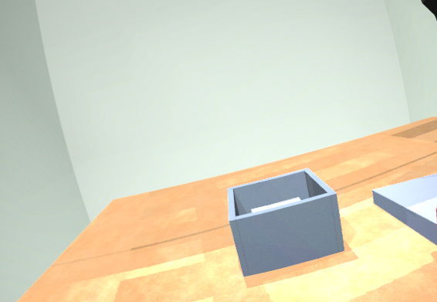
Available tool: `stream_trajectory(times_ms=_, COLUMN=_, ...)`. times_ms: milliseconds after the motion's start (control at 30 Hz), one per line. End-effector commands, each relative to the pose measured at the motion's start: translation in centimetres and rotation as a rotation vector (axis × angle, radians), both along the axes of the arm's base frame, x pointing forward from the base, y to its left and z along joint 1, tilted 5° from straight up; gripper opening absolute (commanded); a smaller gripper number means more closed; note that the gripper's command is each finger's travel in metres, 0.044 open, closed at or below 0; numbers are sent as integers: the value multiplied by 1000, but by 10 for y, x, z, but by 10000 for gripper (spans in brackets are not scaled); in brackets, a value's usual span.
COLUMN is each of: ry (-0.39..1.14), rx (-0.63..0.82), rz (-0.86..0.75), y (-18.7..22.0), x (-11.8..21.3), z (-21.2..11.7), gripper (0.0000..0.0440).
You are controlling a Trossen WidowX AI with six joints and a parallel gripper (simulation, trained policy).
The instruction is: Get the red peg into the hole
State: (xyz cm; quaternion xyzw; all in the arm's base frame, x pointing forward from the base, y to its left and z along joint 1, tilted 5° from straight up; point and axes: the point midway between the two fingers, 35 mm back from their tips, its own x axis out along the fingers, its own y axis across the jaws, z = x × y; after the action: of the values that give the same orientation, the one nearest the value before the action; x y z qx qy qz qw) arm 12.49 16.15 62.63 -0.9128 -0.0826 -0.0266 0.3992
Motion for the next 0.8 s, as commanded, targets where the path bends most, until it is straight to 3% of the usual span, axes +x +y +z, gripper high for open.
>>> stream_trajectory(times_ms=0, ry=-19, rx=-27, rz=-11, y=1, x=0, z=1, gripper=425)
stream_trajectory(times_ms=33, ry=-38, rx=-54, rz=-22, y=2, x=1, z=3, gripper=440)
stream_trajectory(times_ms=767, ry=-366, rx=-697, rz=-266, y=53, x=21, z=7, gripper=440)
